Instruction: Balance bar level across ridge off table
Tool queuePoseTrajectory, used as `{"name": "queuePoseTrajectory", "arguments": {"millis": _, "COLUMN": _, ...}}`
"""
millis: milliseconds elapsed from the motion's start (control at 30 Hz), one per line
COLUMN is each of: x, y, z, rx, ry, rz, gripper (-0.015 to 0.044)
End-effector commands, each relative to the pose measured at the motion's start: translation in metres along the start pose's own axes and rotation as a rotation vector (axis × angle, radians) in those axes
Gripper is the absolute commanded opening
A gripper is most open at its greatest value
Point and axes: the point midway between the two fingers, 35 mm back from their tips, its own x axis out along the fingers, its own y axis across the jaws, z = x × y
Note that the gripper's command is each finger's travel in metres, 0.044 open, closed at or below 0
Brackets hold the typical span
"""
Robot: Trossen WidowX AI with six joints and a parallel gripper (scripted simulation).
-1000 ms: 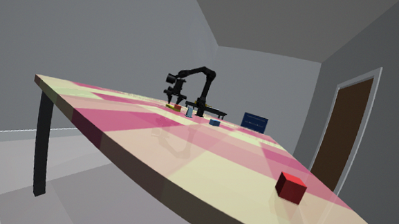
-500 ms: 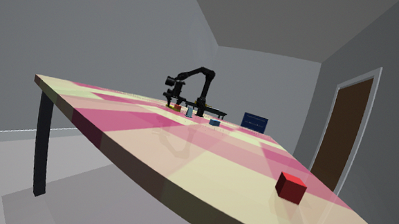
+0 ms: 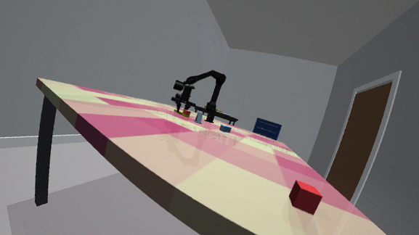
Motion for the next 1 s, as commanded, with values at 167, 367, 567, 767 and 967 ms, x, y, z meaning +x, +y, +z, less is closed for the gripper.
{"name": "queuePoseTrajectory", "arguments": {"millis": 167, "x": 0.0, "y": 0.0, "z": 0.0, "rx": 0.0, "ry": 0.0, "rz": 0.001, "gripper": 0.0124}}
{"name": "queuePoseTrajectory", "arguments": {"millis": 367, "x": -0.004, "y": 0.001, "z": 0.0, "rx": 0.0, "ry": 0.0, "rz": 0.001, "gripper": 0.0025}}
{"name": "queuePoseTrajectory", "arguments": {"millis": 567, "x": -0.018, "y": 0.004, "z": 0.001, "rx": -0.001, "ry": 0.0, "rz": 0.001, "gripper": 0.0}}
{"name": "queuePoseTrajectory", "arguments": {"millis": 767, "x": -0.033, "y": 0.005, "z": 0.002, "rx": -0.001, "ry": 0.001, "rz": 0.002, "gripper": 0.0}}
{"name": "queuePoseTrajectory", "arguments": {"millis": 967, "x": -0.049, "y": 0.006, "z": 0.002, "rx": -0.002, "ry": 0.001, "rz": 0.002, "gripper": 0.0}}
